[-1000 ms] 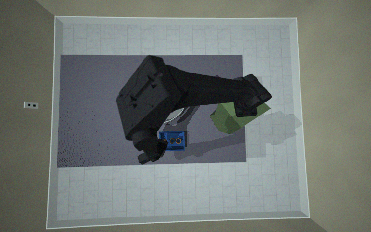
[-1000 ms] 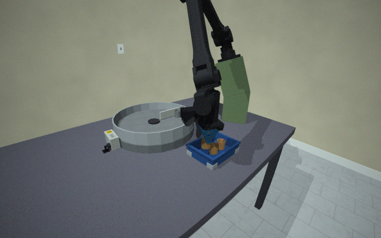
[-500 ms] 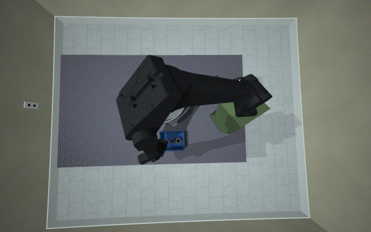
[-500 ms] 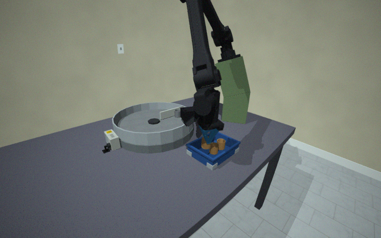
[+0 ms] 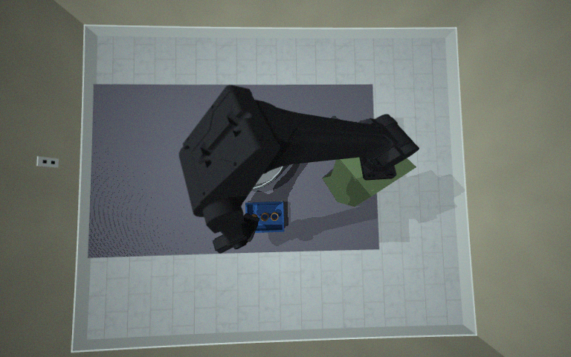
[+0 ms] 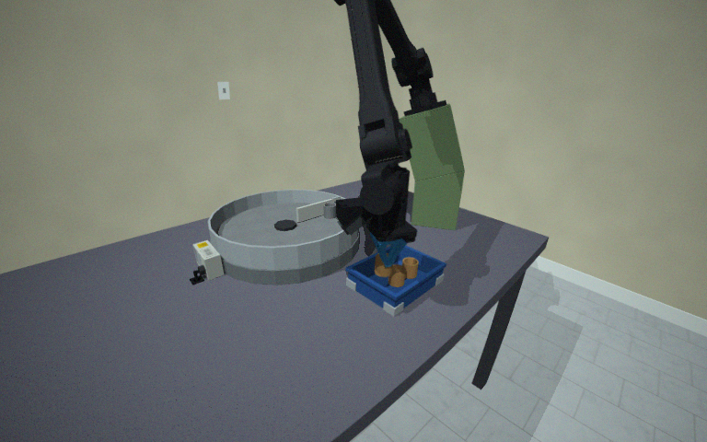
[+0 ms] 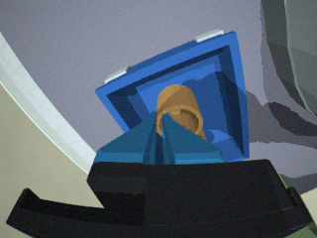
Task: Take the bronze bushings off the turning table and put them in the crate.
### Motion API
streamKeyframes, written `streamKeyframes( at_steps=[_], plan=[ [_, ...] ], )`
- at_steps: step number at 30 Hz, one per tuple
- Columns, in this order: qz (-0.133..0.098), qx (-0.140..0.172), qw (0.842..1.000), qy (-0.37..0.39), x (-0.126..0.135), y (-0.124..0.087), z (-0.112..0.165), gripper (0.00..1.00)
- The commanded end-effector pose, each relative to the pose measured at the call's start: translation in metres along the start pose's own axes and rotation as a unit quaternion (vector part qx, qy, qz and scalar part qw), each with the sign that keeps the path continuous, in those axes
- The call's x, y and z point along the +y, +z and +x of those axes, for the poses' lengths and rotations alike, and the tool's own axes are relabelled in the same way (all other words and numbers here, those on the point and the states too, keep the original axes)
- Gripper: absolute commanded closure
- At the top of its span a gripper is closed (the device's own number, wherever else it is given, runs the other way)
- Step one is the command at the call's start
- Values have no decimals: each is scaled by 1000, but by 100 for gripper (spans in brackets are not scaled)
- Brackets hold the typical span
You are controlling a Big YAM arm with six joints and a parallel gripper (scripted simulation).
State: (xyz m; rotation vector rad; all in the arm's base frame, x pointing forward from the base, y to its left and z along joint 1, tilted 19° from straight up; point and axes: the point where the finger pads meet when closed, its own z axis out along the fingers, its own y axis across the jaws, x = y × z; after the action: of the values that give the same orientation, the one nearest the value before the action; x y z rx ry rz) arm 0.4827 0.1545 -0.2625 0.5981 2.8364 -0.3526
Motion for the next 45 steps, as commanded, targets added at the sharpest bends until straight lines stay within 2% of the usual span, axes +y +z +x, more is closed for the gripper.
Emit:
streamKeyframes(
  at_steps=[1,30,45],
  plan=[
    [-4,-3,1000,-3,6,-3,4,100],
    [-4,-3,1000,-3,6,-3,5,100],
    [-9,-9,1000,4,7,16,-12,100]
  ],
)
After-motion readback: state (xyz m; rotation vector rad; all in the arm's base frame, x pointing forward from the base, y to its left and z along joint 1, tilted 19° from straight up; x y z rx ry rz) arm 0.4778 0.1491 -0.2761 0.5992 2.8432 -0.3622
